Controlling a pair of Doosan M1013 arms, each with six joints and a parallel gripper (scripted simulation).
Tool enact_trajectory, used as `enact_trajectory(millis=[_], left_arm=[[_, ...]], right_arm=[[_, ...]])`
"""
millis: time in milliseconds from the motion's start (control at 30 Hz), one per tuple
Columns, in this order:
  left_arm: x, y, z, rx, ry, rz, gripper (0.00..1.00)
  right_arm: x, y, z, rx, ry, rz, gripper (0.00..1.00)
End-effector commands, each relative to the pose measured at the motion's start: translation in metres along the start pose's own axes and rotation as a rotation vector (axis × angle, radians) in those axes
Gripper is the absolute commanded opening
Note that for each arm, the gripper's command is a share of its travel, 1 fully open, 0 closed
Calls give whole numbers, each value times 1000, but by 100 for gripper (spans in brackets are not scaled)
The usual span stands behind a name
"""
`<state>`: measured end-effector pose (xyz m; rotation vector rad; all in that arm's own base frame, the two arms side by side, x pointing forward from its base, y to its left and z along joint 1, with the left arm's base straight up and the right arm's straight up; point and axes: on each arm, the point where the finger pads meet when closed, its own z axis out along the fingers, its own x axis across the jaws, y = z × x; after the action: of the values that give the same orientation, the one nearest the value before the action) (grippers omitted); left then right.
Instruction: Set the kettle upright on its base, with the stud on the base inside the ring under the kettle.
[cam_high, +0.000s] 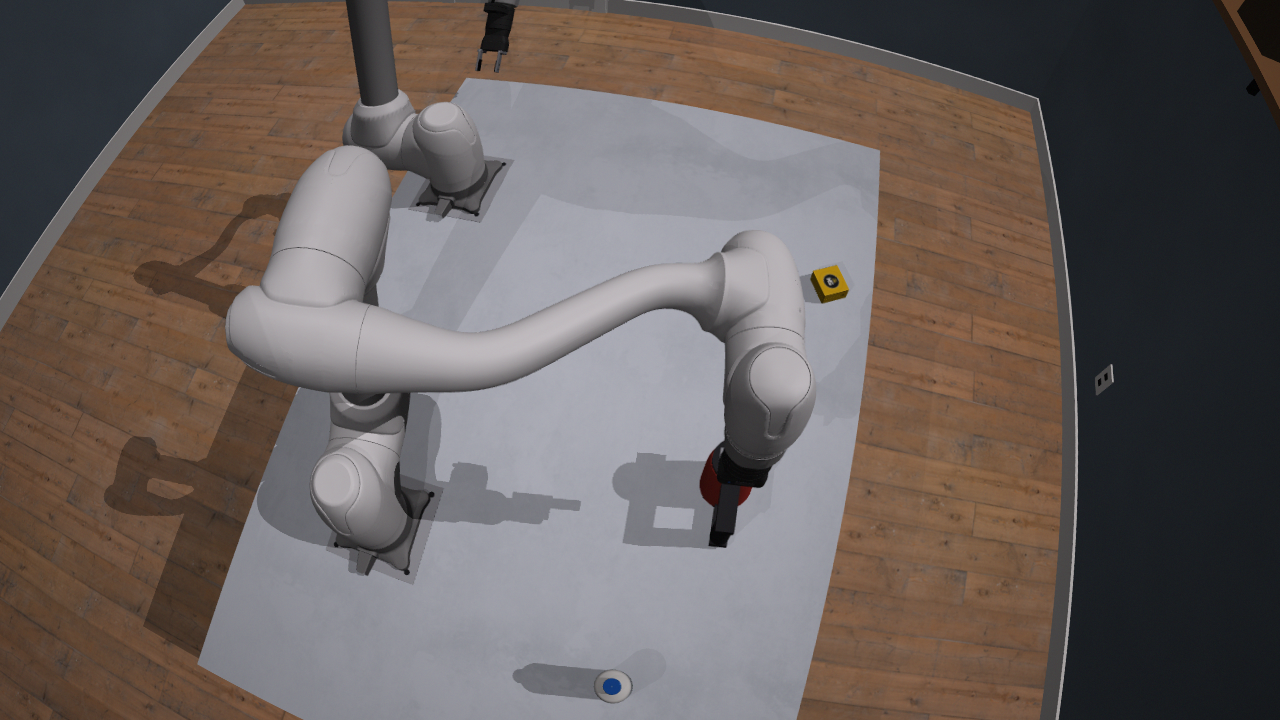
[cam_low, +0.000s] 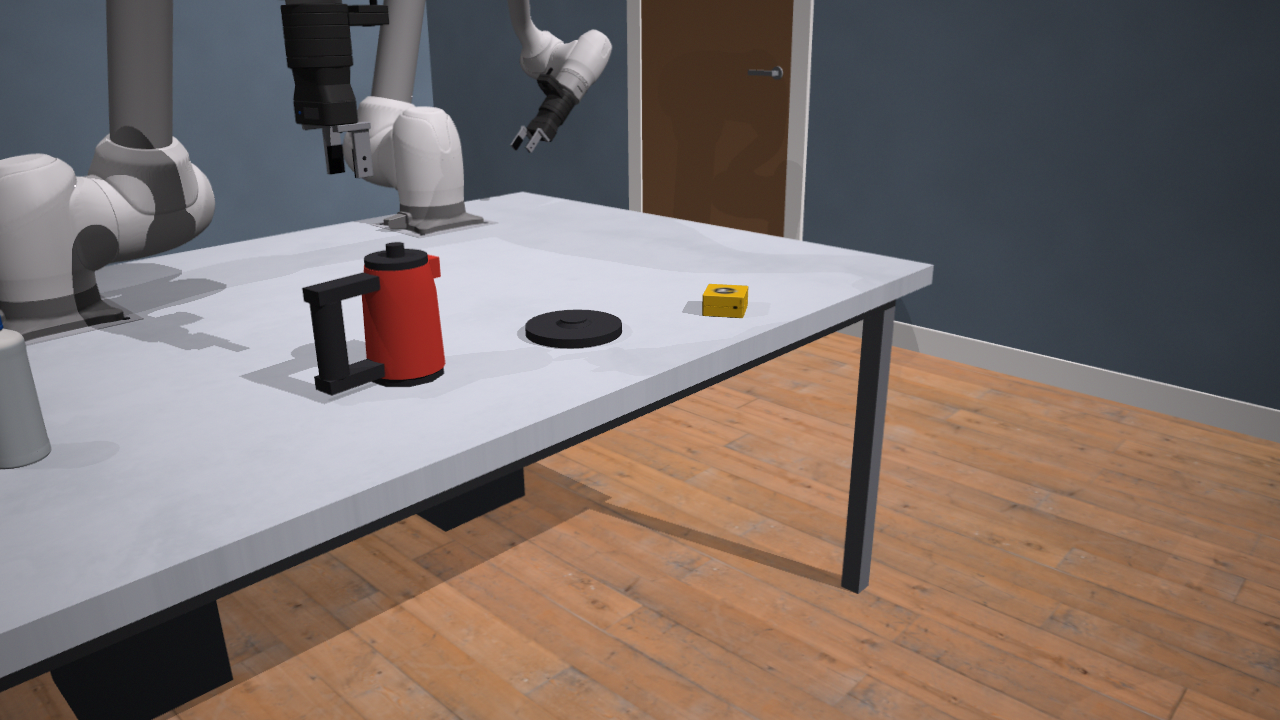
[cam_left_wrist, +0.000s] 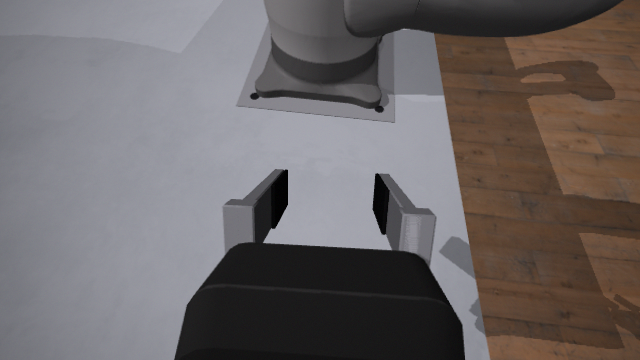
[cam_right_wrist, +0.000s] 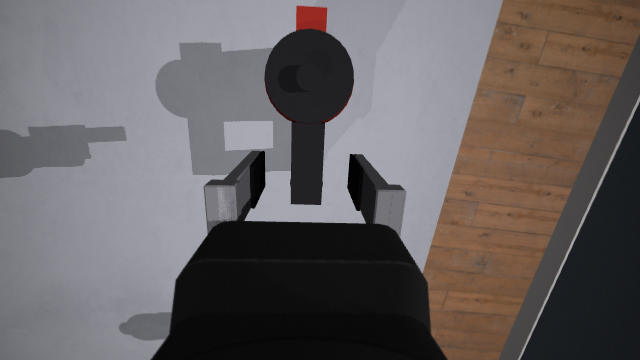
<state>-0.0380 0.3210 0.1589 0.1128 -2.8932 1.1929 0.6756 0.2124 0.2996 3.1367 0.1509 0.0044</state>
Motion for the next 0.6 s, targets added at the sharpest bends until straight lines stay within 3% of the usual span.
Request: enact_trajectory(millis=[0,567], left_arm=[[2,1,-1,4,4,3,100],[2,1,-1,4,4,3,100]], right_arm=[[1,0,0,4,-4,1,100],[1,0,1,4,-4,1,100]])
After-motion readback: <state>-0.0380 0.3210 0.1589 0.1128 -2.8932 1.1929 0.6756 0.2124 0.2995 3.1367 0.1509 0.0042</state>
